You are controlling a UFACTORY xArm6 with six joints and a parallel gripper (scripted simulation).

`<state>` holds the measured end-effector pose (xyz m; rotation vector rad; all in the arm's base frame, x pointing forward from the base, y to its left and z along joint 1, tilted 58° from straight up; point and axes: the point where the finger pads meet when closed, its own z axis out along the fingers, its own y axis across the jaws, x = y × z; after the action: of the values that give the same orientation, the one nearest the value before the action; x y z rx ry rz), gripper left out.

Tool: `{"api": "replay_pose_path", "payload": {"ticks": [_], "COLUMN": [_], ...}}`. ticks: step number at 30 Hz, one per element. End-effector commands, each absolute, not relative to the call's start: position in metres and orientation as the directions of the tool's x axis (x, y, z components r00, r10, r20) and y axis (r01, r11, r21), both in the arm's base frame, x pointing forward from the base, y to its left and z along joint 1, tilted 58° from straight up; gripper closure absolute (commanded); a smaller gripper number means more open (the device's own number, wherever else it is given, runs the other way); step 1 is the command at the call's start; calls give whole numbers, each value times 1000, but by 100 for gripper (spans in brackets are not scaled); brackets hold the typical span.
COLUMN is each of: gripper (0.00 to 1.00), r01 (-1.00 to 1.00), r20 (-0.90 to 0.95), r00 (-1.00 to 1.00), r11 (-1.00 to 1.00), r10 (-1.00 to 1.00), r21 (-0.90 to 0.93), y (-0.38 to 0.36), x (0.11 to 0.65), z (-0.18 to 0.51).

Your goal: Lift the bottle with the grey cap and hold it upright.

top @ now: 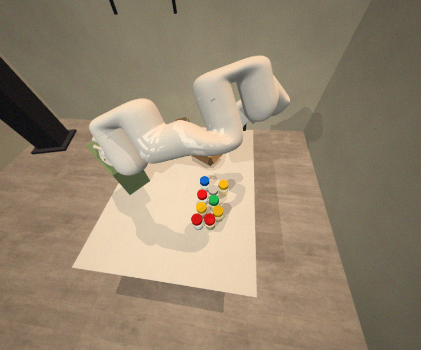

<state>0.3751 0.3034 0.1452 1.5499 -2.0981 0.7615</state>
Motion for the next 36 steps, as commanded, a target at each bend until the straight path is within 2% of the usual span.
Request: {"api": "replay_pose_path", "payload": {"ticks": [1, 4, 12, 21, 29, 36], "gripper": [21, 21, 21, 21, 21, 21], "r01": [-921, -887, -883, -754, -750, -634], "r20": [579, 547, 543, 403, 397, 260], "r00": [-384, -445, -452, -591, -596, -659], "r11": [249, 263, 267, 303, 307, 337], "r10": [-719, -709, -708, -699, -698, -706], "r21": [-301, -380, -386, -582, -586, -696], "y": [284, 270, 268, 224, 222, 190], "x": [380, 383, 383, 384, 383, 378], "z": [165, 177, 179, 208, 208, 222]}}
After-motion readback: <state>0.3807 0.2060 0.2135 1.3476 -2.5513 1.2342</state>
